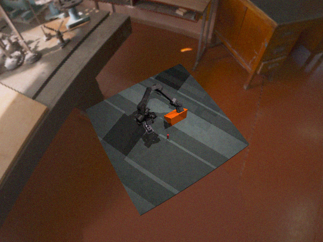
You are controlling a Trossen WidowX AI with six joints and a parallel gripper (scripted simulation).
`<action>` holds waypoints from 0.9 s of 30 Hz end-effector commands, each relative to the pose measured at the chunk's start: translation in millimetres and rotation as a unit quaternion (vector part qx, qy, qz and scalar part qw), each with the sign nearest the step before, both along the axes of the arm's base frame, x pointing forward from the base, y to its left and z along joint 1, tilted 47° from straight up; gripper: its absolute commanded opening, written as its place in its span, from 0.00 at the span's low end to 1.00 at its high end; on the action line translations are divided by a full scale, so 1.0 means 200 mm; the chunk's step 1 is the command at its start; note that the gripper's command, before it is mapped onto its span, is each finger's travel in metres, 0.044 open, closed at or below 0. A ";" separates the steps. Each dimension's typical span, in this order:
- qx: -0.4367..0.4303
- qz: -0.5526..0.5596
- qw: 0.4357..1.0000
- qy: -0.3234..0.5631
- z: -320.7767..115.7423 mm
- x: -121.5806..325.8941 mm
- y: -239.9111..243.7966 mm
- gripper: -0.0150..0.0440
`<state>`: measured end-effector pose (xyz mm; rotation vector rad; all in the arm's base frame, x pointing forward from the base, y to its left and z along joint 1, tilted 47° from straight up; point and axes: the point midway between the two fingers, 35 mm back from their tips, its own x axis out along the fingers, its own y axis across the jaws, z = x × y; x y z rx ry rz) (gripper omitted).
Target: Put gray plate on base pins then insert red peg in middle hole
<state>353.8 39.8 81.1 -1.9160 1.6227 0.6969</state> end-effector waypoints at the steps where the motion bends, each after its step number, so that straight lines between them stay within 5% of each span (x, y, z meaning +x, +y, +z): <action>1: -0.002 -0.010 1.000 0.006 0.01 -0.01 0.00 1.00; 5: 0.003 -0.028 1.000 -0.013 -0.01 -0.02 0.02 1.00; 13: 0.056 -0.240 0.941 -0.232 -0.20 -0.13 0.22 1.00; 27: 0.112 -0.540 0.639 -0.536 -0.52 -0.42 0.50 1.00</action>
